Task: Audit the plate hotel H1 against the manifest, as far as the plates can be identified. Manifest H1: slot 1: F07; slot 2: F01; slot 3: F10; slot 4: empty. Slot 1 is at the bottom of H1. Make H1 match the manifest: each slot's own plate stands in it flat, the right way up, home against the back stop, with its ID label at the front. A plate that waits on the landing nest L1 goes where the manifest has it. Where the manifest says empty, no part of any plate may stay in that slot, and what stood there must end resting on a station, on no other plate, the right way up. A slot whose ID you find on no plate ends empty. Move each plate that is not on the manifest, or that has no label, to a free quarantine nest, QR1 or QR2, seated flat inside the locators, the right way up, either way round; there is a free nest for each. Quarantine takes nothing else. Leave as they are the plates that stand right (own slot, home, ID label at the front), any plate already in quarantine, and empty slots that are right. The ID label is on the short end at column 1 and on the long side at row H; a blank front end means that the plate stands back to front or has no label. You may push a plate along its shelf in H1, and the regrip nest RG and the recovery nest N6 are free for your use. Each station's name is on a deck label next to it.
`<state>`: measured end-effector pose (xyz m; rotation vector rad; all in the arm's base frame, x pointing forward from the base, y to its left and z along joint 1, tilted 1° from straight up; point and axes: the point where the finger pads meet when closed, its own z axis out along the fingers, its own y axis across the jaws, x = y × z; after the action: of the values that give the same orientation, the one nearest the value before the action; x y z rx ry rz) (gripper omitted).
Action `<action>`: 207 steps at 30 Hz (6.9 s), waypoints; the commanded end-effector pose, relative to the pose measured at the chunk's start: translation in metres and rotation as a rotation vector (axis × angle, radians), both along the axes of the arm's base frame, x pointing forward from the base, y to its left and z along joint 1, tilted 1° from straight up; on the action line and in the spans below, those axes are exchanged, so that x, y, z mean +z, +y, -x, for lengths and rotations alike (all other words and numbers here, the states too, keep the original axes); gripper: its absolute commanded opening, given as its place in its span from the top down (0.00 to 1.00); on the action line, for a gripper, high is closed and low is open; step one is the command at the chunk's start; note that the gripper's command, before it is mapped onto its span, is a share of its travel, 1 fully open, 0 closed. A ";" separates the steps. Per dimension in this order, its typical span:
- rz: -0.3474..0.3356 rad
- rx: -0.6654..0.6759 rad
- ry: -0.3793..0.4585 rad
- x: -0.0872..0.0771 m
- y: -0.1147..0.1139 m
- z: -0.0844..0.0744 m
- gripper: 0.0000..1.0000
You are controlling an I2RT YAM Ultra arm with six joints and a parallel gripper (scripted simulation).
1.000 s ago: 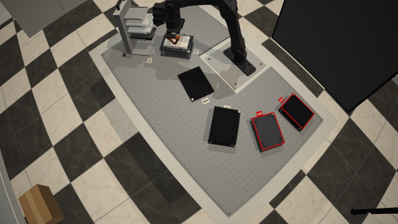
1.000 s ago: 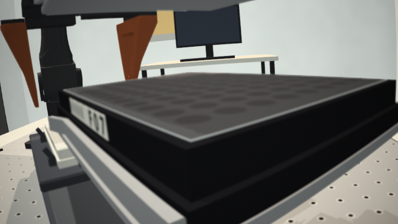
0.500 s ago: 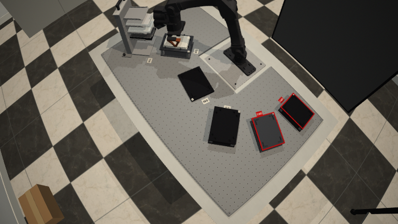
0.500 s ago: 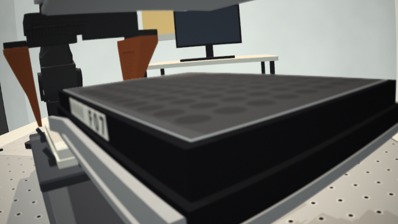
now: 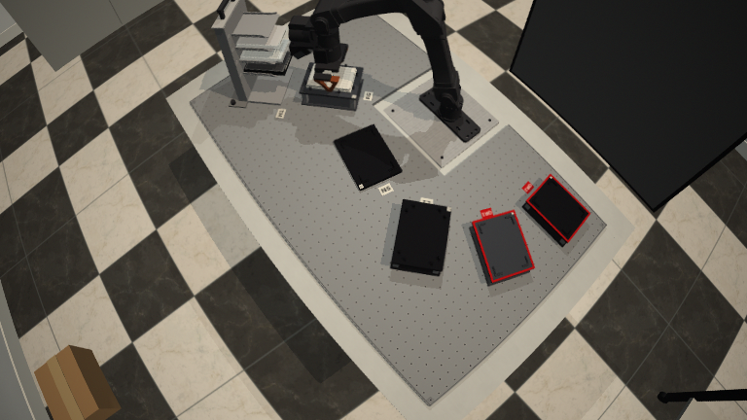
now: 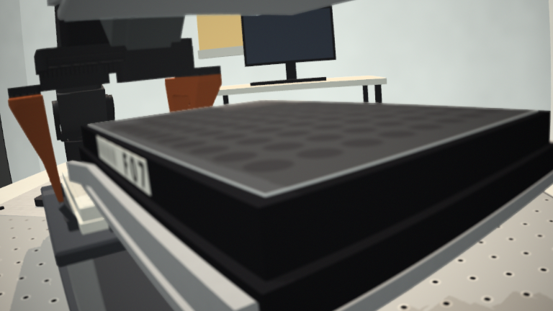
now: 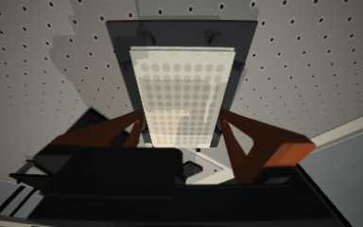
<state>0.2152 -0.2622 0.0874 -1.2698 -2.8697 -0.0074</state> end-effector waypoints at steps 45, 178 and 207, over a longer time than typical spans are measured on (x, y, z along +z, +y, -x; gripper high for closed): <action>0.049 0.002 -0.039 0.025 -0.006 -0.009 0.14; 0.019 0.000 -0.014 0.175 -0.002 -0.002 0.14; 0.021 0.316 -0.013 0.175 0.045 -0.044 0.14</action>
<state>0.2581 -0.2241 0.2427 -0.9251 -3.1891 0.1415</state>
